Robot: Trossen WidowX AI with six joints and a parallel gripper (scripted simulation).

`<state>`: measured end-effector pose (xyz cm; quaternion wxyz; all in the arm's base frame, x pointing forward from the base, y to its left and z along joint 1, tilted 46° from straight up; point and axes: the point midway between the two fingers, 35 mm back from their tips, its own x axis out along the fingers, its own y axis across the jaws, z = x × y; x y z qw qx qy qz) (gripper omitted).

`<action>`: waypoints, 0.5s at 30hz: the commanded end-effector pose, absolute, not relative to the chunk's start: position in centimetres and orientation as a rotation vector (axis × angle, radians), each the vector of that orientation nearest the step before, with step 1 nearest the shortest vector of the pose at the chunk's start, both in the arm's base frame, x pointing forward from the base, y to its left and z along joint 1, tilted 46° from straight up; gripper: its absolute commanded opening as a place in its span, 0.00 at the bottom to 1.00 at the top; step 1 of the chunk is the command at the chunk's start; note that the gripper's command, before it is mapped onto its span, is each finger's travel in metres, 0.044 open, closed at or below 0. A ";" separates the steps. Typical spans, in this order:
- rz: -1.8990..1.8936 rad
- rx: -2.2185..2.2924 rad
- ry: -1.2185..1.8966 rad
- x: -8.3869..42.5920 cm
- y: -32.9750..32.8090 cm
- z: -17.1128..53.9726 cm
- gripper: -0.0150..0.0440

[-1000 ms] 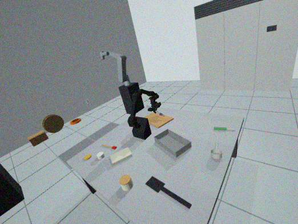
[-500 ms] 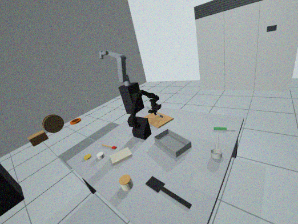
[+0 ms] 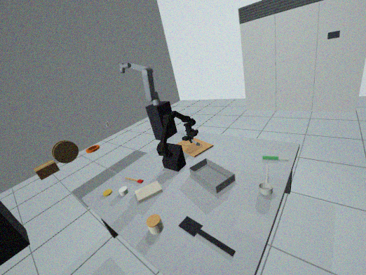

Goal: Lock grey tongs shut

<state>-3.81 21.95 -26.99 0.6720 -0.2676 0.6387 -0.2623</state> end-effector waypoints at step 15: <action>-0.590 -0.603 1.438 -3.8 22.0 -27.0 0.85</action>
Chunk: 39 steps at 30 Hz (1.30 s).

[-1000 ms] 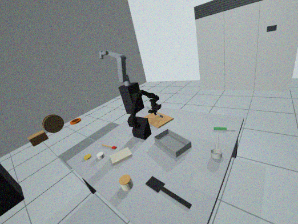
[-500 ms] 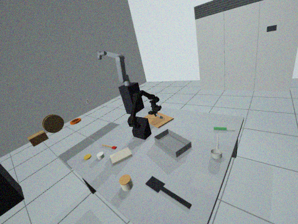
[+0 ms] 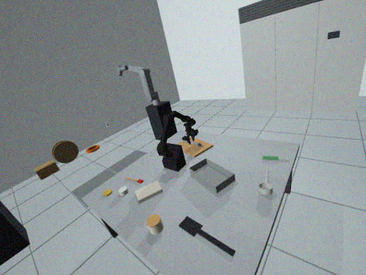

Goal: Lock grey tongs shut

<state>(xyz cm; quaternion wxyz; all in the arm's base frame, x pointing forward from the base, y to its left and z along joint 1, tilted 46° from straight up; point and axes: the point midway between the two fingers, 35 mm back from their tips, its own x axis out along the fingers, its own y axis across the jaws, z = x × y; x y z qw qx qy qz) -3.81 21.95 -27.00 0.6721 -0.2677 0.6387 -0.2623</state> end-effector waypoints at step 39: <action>-0.606 -0.572 1.435 10.3 30.7 -11.7 1.00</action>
